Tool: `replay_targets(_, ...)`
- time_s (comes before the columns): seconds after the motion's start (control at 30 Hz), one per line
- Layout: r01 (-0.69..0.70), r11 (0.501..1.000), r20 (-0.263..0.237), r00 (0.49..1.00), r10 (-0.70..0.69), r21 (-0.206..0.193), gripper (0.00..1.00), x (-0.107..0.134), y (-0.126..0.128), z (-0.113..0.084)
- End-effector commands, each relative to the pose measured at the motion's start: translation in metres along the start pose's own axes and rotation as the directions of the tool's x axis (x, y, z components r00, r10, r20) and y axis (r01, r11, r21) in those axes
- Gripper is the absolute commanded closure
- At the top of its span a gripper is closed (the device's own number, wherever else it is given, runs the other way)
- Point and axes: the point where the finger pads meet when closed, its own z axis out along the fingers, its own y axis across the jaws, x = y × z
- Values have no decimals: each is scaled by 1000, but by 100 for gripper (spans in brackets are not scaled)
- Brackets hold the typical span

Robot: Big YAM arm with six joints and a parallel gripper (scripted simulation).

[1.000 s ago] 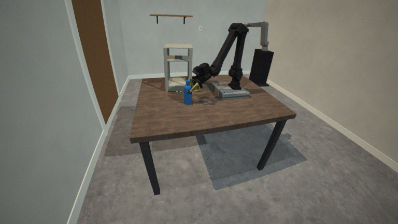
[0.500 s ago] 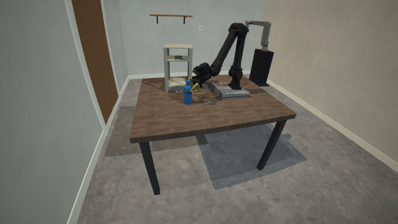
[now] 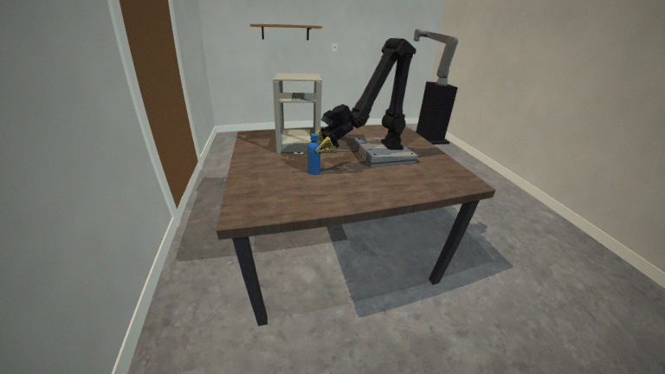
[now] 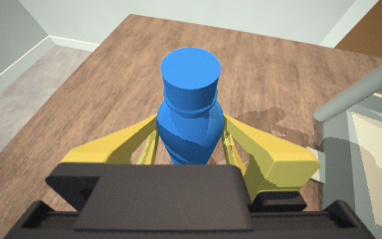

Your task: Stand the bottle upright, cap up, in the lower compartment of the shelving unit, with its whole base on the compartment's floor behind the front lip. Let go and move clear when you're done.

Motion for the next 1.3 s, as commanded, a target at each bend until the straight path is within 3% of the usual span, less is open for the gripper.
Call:
replay_targets(0.0, 2, 1000, 57, 998, -2, -4, 56, -34, 3, 5)
replay_targets(1.27, 2, 1000, 58, 998, -2, -4, 56, -41, 3, 2)
